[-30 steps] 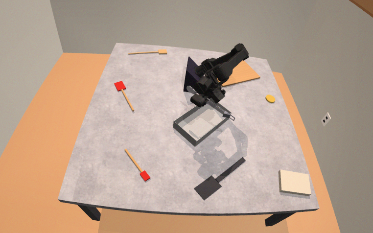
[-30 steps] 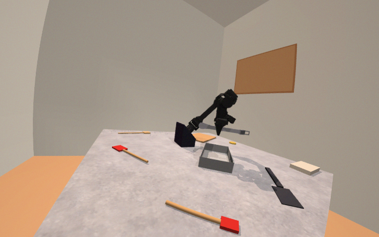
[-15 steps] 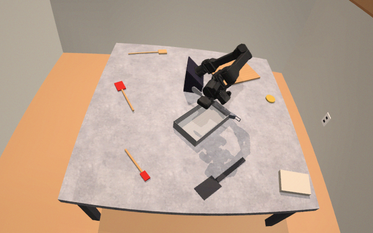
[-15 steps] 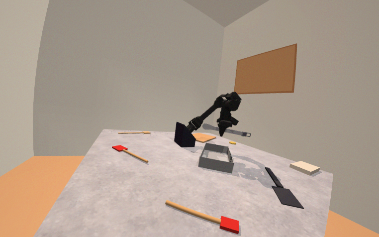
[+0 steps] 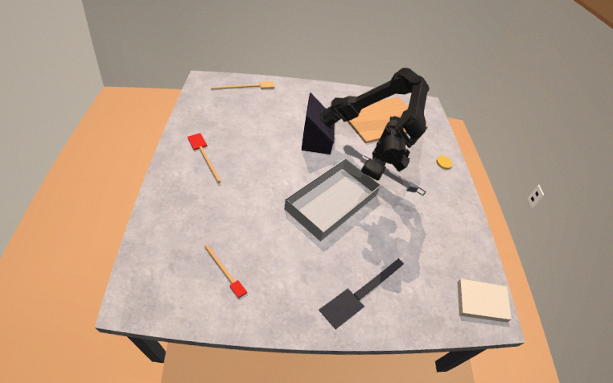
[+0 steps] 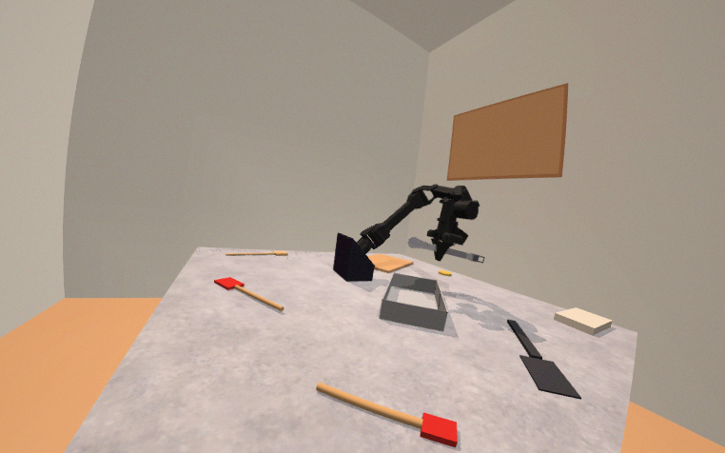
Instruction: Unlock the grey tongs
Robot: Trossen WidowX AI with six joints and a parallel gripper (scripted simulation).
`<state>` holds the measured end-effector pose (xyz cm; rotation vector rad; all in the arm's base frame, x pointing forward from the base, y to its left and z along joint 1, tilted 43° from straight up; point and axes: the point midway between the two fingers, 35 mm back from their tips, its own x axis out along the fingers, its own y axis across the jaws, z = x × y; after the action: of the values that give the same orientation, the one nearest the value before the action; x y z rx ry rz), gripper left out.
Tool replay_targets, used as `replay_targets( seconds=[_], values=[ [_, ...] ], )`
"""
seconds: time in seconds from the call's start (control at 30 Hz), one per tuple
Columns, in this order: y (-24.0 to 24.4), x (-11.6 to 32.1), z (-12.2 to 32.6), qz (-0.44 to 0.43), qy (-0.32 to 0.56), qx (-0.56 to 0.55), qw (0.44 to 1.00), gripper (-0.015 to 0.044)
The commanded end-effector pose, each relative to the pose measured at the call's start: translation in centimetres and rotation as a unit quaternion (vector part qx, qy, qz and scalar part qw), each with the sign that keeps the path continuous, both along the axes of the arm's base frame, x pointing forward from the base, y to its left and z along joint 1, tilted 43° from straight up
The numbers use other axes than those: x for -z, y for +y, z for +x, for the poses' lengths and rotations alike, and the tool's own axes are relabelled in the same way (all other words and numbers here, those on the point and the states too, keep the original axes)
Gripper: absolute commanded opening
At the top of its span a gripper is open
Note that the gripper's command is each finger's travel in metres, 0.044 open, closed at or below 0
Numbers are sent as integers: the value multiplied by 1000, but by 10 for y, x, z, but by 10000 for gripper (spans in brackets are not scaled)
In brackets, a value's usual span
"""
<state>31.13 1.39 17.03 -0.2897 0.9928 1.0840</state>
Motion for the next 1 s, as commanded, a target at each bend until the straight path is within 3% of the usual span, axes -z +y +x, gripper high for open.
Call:
replay_targets(
  seconds=[0.0, 0.97],
  values=[
    [18, -16, -10, -8, -14, -10, 1000, -150],
    [128, -105, -132, 8, -119, -117, 986, -150]
  ],
)
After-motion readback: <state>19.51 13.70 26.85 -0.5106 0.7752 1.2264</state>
